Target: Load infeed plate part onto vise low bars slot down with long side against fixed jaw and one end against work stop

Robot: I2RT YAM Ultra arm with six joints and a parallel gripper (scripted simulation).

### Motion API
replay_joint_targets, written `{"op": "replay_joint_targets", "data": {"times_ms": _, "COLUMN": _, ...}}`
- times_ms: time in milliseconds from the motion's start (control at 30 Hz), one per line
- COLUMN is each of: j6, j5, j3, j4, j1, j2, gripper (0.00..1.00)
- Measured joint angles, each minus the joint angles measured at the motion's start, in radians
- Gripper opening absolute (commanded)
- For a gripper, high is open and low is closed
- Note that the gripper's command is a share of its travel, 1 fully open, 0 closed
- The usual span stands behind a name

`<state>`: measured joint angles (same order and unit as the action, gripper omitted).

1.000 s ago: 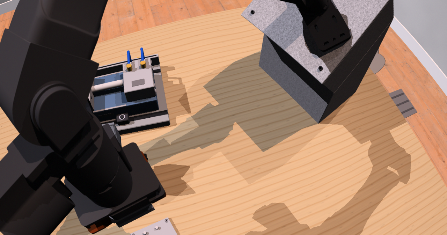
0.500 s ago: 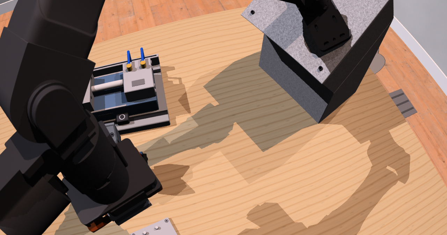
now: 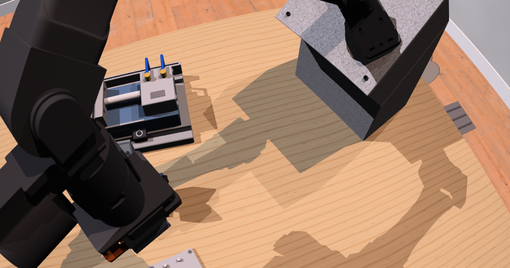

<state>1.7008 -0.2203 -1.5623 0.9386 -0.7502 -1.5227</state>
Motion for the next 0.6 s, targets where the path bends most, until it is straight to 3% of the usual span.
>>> {"op": "replay_joint_targets", "data": {"times_ms": 600, "j6": -0.248, "j5": 0.028, "j3": 0.017, "j4": -0.006, "j1": 0.048, "j2": 0.011, "gripper": 0.00}}
